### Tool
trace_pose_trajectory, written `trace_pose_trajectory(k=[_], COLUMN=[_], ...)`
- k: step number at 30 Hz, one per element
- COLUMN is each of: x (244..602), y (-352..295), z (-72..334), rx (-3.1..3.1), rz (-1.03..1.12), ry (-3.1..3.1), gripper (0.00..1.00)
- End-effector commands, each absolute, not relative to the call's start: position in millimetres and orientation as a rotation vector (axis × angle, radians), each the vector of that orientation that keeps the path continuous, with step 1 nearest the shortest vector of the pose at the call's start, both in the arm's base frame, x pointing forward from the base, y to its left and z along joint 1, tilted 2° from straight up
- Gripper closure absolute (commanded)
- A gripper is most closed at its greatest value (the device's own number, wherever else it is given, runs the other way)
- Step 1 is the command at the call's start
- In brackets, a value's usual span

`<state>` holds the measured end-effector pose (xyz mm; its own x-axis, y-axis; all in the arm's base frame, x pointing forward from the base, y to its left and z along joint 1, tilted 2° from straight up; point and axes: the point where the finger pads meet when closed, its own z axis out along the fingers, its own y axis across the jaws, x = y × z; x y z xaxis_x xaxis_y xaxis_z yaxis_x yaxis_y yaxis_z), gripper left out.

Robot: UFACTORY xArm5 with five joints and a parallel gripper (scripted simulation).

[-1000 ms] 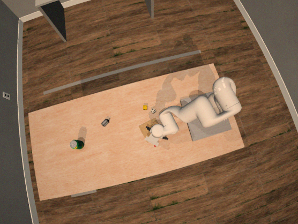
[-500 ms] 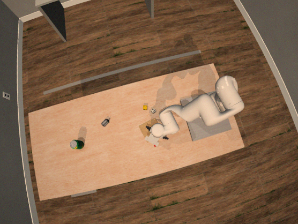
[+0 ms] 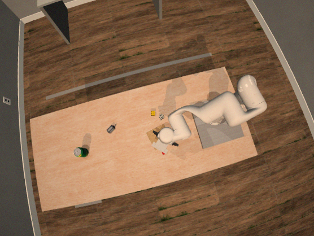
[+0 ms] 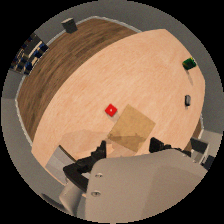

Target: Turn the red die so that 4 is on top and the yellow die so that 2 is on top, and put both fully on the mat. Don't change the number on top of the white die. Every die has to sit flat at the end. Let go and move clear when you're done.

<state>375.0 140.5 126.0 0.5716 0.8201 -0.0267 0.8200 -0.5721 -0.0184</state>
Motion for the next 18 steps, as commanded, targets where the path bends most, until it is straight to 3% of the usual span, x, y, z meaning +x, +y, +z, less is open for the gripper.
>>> trace_pose_trajectory(k=[1,18], x=[375.5,381.5], y=[140.5,167.4], z=[131.3,130.6], rx=[-2.781,-2.488], rz=[0.049,0.04], ry=[-1.451,-1.907], gripper=[0.0,0.0])
